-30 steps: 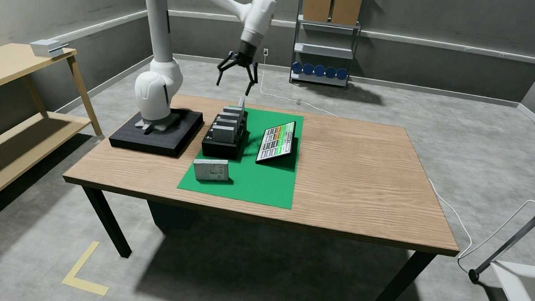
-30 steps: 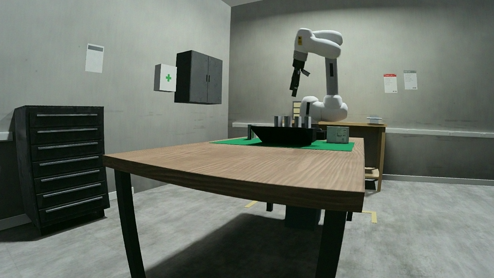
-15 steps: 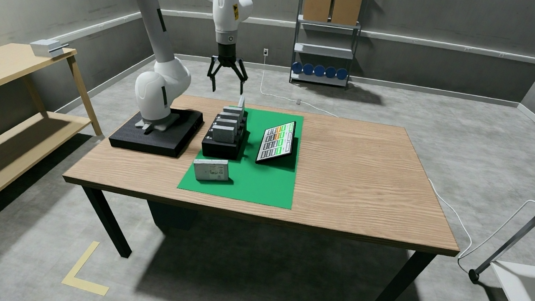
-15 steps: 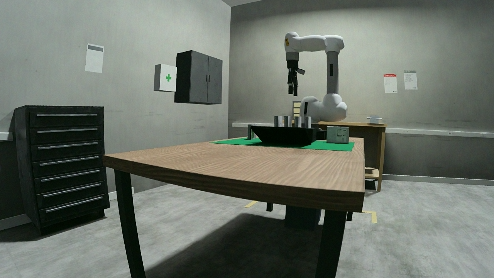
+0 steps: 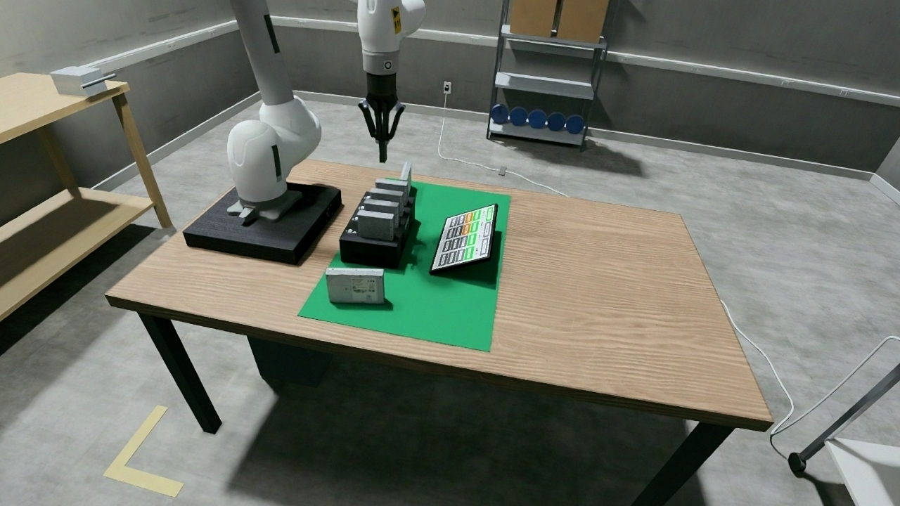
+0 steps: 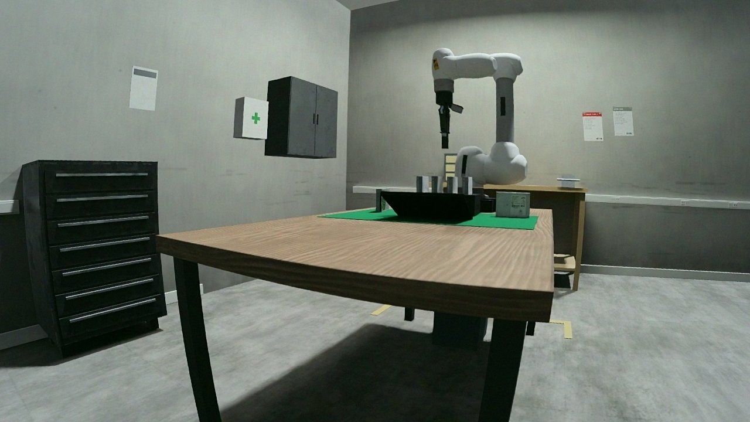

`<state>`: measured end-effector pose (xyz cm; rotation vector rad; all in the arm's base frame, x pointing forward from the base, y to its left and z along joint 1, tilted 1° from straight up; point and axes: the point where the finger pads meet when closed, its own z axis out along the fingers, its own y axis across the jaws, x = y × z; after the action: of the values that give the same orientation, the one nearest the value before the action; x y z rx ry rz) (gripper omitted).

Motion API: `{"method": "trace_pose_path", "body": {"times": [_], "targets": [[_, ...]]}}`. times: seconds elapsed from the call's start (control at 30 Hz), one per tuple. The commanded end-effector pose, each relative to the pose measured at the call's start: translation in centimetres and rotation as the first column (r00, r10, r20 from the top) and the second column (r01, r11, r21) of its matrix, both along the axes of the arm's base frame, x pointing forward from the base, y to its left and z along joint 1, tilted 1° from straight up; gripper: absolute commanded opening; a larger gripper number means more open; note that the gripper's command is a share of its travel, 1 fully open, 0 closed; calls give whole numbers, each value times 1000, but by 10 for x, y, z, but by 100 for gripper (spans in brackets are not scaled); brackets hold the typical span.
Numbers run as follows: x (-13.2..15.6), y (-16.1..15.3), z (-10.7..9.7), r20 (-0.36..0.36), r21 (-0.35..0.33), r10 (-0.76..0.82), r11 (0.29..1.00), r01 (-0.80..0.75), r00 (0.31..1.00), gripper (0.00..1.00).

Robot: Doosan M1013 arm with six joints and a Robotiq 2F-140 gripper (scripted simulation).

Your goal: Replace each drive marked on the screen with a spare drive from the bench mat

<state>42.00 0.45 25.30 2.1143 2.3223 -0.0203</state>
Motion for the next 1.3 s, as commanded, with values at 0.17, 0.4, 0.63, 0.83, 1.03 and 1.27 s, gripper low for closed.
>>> {"method": "trace_pose_path", "body": {"times": [0.17, 0.4, 0.63, 0.83, 1.03, 1.27], "targets": [[0, 0, 0, 1, 0, 0, 1000, 0, 1000, 10], [0, 0, 0, 1, 0, 0, 1000, 0, 1000, 10], [1, 1, 0, 1, 1, 17, 1000, -17, 1000, 10], [5, 17, -5, -1, 2, 218, 976, -218, 976, 10], [9, 40, -12, -2, 6, 493, 870, -493, 870, 10], [14, 104, -31, -8, 4, 796, 605, -796, 605, 10]]}}
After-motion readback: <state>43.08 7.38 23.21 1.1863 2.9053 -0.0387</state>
